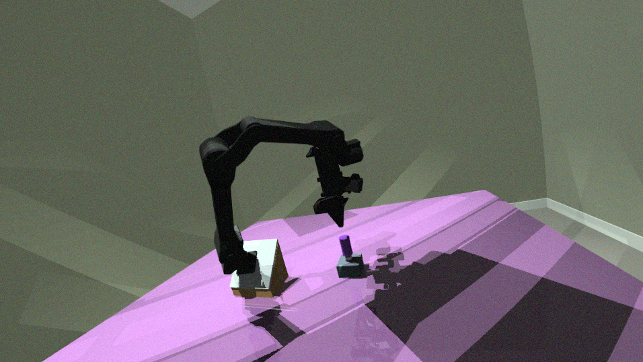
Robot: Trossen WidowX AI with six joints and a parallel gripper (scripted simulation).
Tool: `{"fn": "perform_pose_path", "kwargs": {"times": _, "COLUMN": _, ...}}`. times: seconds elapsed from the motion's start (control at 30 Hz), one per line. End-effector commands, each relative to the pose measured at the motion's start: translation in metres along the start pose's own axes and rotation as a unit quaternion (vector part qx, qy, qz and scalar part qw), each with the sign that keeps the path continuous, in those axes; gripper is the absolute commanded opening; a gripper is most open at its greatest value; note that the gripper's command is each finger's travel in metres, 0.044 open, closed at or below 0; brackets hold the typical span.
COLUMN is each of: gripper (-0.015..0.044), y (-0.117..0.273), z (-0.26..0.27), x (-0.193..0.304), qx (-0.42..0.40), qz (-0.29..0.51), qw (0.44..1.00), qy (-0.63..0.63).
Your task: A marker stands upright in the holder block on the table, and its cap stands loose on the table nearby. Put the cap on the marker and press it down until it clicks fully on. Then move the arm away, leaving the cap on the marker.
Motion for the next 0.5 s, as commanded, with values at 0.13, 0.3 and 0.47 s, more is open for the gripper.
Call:
{"fn": "perform_pose_path", "kwargs": {"times": 0.13, "gripper": 0.0000, "y": -0.002, "z": 0.000, "x": 0.000, "qx": 0.000, "qz": -0.002, "qw": 1.000, "qy": -0.012}}
{"fn": "perform_pose_path", "kwargs": {"times": 0.3, "gripper": 0.0000, "y": -0.009, "z": 0.000, "x": 0.000, "qx": 0.000, "qz": -0.002, "qw": 1.000, "qy": -0.012}}
{"fn": "perform_pose_path", "kwargs": {"times": 0.47, "gripper": 0.0000, "y": -0.017, "z": -0.001, "x": 0.000, "qx": 0.000, "qz": -0.003, "qw": 1.000, "qy": -0.012}}
Point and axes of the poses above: the point midway between the two fingers, 35 mm back from their tips, its own y axis back along the fingers, its own z axis across the jaws, x = y × z, the point moved 10 cm from there along y, back along the fingers, and after that the axes turned 15 degrees about -y, right-handed, at the moved point
